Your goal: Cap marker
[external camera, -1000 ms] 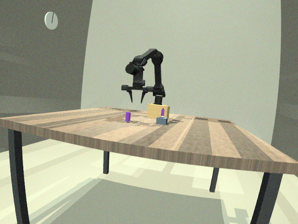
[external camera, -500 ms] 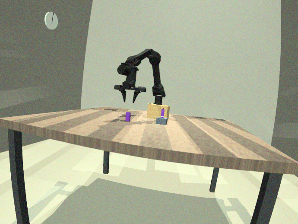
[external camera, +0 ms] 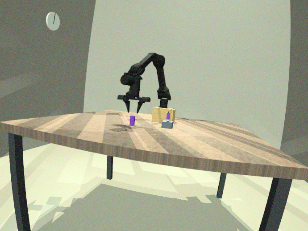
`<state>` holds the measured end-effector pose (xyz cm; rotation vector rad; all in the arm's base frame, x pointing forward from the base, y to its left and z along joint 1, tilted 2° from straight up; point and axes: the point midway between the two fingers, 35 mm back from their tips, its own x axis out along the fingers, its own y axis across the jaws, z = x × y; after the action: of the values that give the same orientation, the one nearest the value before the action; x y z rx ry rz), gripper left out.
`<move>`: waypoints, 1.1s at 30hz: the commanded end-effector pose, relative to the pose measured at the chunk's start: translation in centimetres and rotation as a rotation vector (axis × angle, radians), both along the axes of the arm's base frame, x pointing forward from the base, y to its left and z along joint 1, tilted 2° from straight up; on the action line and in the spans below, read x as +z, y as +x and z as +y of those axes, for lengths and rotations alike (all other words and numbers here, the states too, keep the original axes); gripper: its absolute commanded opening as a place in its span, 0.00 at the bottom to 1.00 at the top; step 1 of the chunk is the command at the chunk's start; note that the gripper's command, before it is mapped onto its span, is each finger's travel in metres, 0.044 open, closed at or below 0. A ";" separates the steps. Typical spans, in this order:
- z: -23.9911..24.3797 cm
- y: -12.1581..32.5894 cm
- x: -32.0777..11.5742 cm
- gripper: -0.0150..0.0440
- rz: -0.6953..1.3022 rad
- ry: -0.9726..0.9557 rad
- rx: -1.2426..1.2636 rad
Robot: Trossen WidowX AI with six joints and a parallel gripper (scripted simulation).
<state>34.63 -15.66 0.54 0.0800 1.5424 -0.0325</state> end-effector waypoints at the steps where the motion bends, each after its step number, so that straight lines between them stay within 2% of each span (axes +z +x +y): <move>1: 0.0 0.0 -0.8 0.68 0.004 -0.003 -0.006; 31: 0.2 0.1 -5.4 0.68 0.004 -0.002 -0.006; 33: 0.2 0.1 -5.4 0.59 0.004 -0.002 -0.006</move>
<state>34.78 -15.46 -4.59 0.0805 1.5437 -0.0322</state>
